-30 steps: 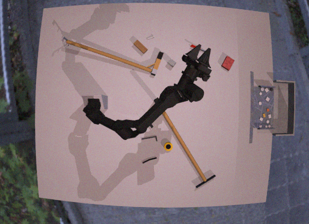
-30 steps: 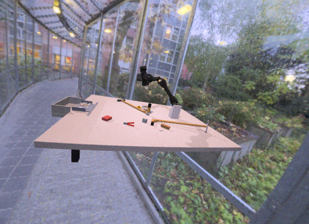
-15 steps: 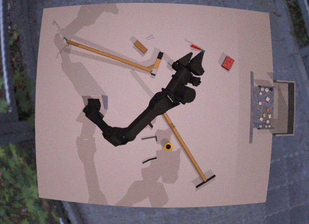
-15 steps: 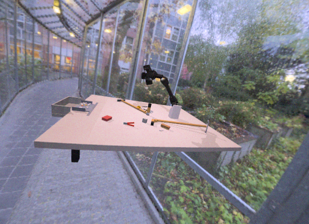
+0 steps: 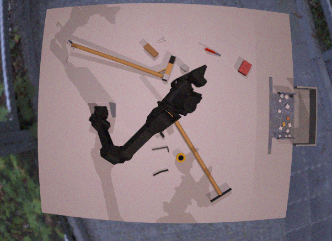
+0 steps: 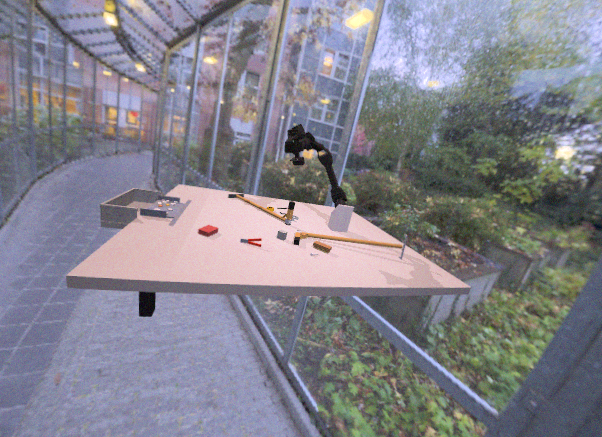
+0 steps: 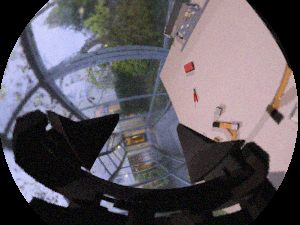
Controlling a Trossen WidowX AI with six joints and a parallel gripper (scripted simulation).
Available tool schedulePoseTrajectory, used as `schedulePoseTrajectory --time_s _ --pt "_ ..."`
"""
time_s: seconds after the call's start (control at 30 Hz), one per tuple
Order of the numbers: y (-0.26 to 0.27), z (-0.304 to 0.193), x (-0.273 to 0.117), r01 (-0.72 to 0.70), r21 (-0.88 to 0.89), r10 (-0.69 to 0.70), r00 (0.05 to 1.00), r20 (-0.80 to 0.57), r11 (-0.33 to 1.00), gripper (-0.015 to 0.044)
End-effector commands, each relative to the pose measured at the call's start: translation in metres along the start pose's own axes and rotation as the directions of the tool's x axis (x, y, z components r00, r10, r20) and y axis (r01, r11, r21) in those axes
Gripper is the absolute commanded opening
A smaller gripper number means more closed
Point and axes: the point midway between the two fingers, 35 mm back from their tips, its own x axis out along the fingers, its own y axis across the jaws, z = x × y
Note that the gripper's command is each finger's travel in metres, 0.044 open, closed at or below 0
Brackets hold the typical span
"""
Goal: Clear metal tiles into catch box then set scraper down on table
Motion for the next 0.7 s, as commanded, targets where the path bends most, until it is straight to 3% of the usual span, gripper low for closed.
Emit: schedulePoseTrajectory --time_s 0.0,0.67 --pt "-0.014 0.001 -0.017 0.075 -0.042 -0.073 0.996 0.057 0.996 0.0440" --pt "-0.068 0.018 -0.121 0.415 -0.231 -0.309 0.870 0.384 0.880 0.0440"
